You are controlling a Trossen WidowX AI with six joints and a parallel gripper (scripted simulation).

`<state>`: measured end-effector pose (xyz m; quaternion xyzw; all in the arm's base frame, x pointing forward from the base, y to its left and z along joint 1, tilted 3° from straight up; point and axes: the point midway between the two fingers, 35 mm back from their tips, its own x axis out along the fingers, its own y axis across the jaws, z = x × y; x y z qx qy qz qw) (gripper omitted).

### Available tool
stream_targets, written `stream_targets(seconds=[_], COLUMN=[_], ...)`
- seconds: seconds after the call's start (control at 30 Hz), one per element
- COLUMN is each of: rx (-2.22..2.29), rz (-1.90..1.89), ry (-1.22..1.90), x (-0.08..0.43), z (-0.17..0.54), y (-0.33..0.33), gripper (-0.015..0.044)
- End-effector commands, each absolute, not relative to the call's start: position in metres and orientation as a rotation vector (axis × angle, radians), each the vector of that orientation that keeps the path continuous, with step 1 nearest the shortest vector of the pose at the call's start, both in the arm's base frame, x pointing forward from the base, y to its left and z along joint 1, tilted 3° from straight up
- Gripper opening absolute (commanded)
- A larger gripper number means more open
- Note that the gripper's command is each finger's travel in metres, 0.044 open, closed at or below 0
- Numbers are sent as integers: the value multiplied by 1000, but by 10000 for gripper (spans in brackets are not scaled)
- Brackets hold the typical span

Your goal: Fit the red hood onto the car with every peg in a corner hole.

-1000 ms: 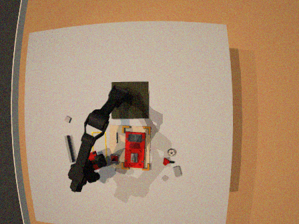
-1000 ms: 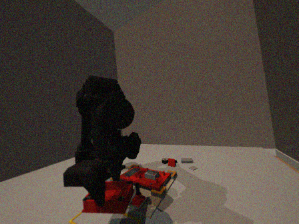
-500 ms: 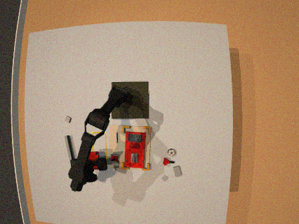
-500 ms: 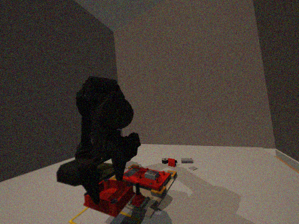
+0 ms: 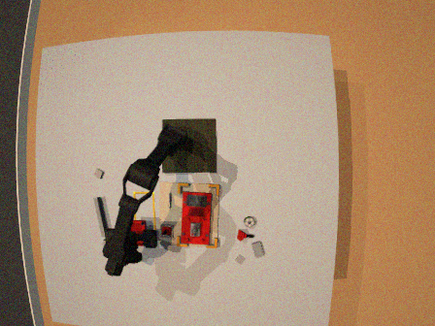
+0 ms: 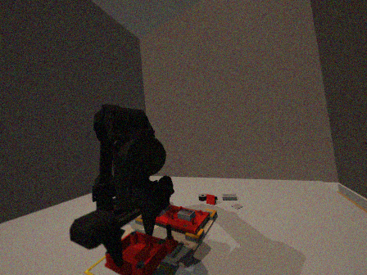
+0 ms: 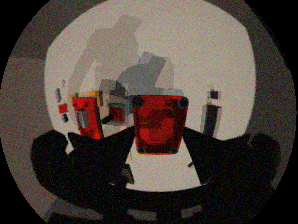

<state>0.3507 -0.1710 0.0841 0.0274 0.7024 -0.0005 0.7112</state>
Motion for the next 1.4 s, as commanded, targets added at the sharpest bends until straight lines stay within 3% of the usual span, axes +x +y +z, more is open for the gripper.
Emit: stream_targets(seconds=[0.0,0.37,0.93,1.37], rx=[68,68,66,64], rz=[-2,-2,3,1], ry=[1562,1563,1570,1560], x=[351,348,347,346], z=[67,32,33,113], y=[-170,-167,-167,-170], gripper=[0,0,440,440])
